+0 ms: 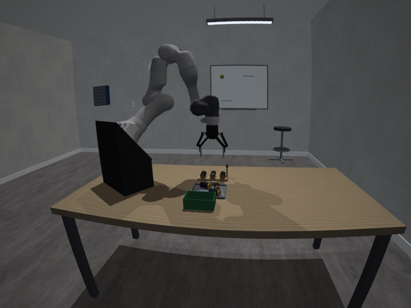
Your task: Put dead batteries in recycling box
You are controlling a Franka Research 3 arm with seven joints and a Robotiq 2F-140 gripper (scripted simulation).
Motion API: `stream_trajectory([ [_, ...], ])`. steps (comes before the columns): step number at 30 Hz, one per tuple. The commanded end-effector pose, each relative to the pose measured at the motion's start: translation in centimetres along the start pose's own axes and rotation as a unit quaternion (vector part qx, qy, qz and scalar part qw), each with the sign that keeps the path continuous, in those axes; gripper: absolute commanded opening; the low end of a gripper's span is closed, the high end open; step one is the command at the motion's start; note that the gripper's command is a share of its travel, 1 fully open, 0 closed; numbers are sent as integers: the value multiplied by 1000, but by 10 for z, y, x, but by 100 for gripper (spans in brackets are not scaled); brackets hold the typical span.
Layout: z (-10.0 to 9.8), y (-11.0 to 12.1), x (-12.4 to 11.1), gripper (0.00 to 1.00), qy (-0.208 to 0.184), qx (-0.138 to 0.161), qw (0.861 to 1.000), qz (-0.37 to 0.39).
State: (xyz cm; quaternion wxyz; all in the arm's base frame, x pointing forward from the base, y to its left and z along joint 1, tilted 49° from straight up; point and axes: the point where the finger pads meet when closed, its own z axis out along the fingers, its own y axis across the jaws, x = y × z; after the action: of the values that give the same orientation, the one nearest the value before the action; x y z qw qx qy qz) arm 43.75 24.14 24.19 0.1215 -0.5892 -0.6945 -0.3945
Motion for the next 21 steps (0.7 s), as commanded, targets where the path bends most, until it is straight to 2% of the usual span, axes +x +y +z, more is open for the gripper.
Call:
stream_trajectory([
  [1,-1,4,1,100,2,-8,1000,9],
  [18,-1,4,1,100,2,-8,1000,9],
  [19,-1,5,1,29,2,-8,1000,8],
  [21,-1,12,1,29,2,-8,1000,-3],
])
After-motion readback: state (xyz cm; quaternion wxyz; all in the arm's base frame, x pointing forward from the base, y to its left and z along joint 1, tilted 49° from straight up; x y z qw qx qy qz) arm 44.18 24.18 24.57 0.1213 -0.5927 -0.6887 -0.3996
